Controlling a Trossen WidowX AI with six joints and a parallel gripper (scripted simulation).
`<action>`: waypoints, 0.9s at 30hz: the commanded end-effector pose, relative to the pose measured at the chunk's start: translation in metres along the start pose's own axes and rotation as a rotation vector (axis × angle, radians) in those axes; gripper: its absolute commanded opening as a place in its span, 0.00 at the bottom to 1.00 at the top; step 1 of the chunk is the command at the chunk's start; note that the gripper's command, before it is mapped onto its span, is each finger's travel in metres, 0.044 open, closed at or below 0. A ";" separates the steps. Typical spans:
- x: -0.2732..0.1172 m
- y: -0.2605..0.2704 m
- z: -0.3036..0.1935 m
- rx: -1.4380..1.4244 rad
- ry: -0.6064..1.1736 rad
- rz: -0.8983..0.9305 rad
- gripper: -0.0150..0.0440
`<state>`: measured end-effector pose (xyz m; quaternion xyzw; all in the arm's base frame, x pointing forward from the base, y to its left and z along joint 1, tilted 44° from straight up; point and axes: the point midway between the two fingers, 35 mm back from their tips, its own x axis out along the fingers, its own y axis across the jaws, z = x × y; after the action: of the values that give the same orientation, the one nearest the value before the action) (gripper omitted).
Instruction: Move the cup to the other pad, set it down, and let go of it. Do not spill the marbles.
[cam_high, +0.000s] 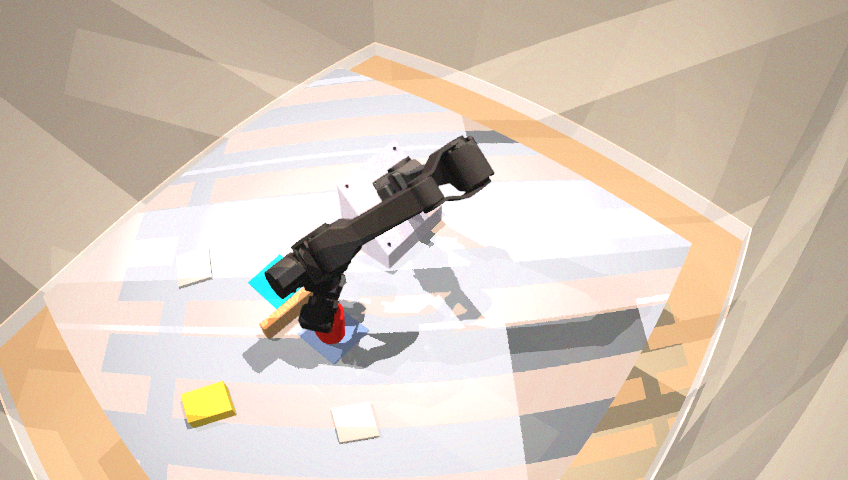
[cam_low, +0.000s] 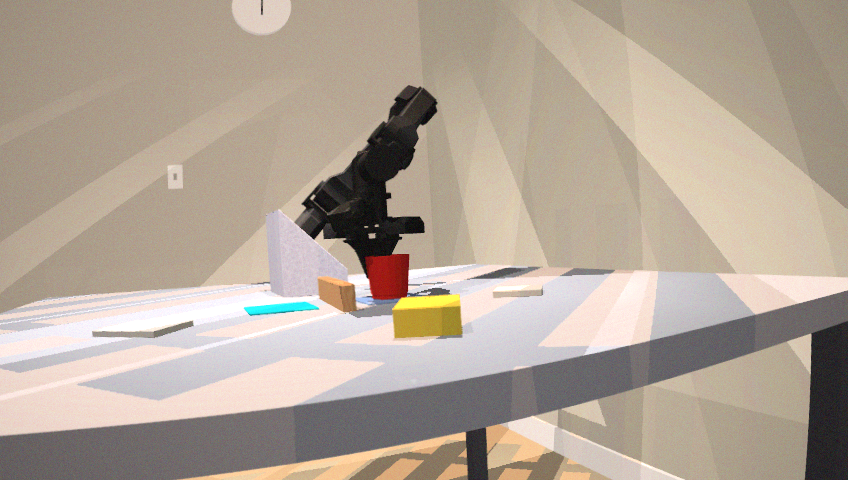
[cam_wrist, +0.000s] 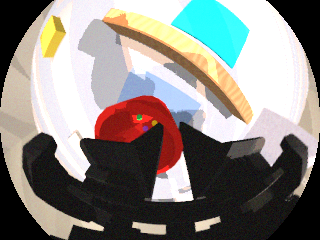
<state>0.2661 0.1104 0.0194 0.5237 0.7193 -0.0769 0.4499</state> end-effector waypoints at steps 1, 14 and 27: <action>0.000 0.000 0.000 -0.001 0.000 0.000 0.30; -0.008 0.001 0.001 0.000 -0.001 -0.001 0.25; -0.053 -0.001 0.003 0.005 0.001 -0.002 0.25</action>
<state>0.2677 0.0813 0.0466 0.5255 0.7212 -0.0805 0.4441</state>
